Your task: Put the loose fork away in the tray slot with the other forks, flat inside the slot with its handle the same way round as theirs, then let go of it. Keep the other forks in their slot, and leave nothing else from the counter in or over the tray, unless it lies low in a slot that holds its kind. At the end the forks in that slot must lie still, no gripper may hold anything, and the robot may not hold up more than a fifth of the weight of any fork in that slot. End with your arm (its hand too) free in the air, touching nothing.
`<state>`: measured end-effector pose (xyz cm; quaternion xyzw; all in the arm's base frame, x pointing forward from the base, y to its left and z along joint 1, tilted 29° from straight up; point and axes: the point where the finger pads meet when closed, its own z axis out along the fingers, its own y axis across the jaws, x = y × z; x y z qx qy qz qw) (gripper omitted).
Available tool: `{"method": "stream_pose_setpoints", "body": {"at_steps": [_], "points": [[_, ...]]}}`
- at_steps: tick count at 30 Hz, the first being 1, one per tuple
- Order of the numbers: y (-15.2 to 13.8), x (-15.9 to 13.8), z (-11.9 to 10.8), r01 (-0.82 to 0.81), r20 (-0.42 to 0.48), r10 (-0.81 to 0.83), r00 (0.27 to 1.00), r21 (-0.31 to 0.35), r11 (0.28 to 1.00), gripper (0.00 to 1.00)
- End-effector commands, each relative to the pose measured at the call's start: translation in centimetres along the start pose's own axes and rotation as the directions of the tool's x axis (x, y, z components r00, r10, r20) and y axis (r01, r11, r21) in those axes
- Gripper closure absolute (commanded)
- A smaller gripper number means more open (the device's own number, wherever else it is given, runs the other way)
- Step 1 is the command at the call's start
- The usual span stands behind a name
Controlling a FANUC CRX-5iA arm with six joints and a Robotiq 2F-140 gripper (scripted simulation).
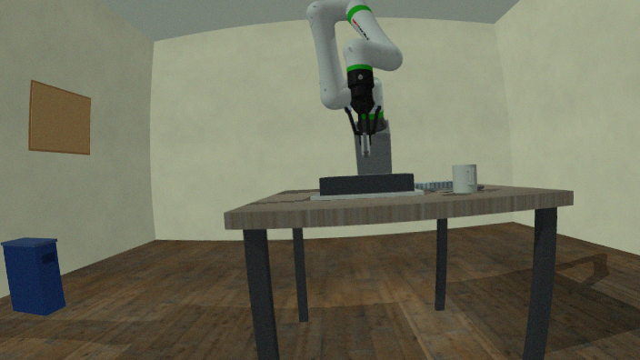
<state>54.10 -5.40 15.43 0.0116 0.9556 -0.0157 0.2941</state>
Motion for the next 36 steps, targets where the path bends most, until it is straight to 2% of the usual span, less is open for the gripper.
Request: {"method": "stream_pose_setpoints", "body": {"at_steps": [1, 17, 36], "points": [[0.0, 0.0, 0.5, 0.0, 0.001, 0.0, 1.0, 0.0, 1.0, 0.97], [-0.1, 0.4, 4.7, 0.0, 0.001, 0.0, 1.0, 0.0, 1.0, 0.97], [-0.1, 0.8, 8.5, 0.0, 0.001, 0.0, 1.0, 0.0, 1.0, 0.97]]}}
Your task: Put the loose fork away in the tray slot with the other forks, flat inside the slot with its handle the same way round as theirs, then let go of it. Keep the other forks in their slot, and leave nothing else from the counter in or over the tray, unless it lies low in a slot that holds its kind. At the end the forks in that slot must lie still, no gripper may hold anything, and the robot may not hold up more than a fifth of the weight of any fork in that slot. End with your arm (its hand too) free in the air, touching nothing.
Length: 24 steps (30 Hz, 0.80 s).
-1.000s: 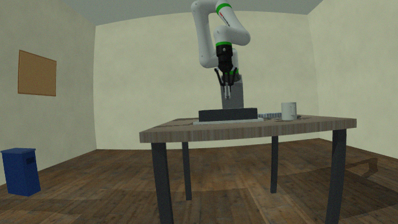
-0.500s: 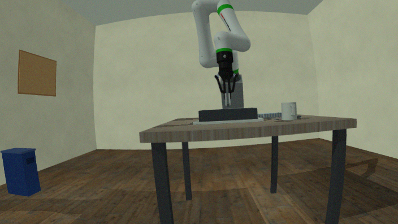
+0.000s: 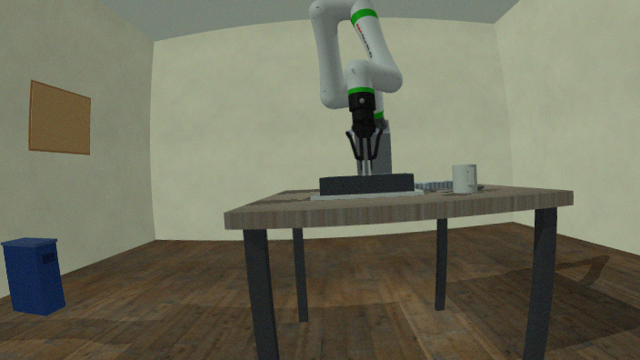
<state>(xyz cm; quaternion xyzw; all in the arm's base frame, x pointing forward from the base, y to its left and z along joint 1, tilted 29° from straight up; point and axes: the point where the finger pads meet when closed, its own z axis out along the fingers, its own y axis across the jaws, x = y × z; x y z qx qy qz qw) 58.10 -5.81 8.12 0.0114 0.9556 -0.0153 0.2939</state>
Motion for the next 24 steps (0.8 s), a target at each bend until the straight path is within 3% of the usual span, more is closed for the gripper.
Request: {"method": "stream_pose_setpoints", "body": {"at_steps": [1, 24], "points": [[0.0, 0.0, 0.3, 0.0, 0.001, 0.0, 1.0, 0.001, 1.0, 0.97], [0.0, 0.1, 1.7, 0.0, 0.001, 0.0, 1.0, 0.001, 1.0, 0.97]]}}
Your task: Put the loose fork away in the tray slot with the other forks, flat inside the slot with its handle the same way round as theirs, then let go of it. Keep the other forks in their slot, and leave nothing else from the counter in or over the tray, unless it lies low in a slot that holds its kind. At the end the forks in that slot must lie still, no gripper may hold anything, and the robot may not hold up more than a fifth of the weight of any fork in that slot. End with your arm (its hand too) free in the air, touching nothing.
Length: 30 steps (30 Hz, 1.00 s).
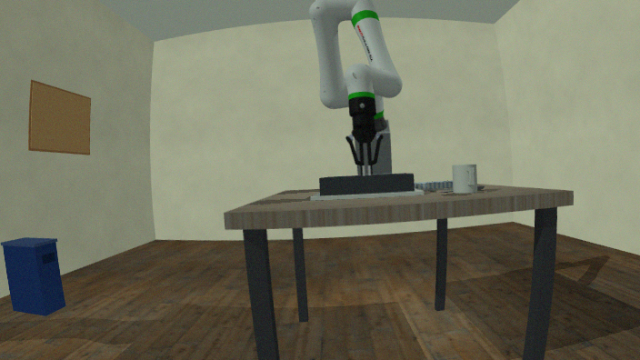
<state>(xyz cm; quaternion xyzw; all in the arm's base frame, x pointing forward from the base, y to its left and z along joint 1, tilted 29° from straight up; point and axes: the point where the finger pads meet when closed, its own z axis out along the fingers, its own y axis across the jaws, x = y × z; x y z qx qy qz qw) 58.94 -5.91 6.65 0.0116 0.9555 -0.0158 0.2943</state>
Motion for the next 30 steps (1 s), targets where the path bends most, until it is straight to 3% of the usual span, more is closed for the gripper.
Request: {"method": "stream_pose_setpoints", "body": {"at_steps": [1, 19, 20, 30], "points": [[0.0, -0.01, 0.0, 0.0, 0.0, 0.0, 1.0, 0.0, 1.0, 0.97], [0.0, -0.01, 0.0, 0.0, 0.0, 0.0, 1.0, 0.0, 1.0, 0.97], [0.0, -0.01, 0.0, 0.0, 0.0, 0.0, 1.0, 0.0, 1.0, 0.86], [0.0, -0.01, 0.0, 0.0, 0.0, 0.0, 1.0, 0.0, 1.0, 0.86]]}}
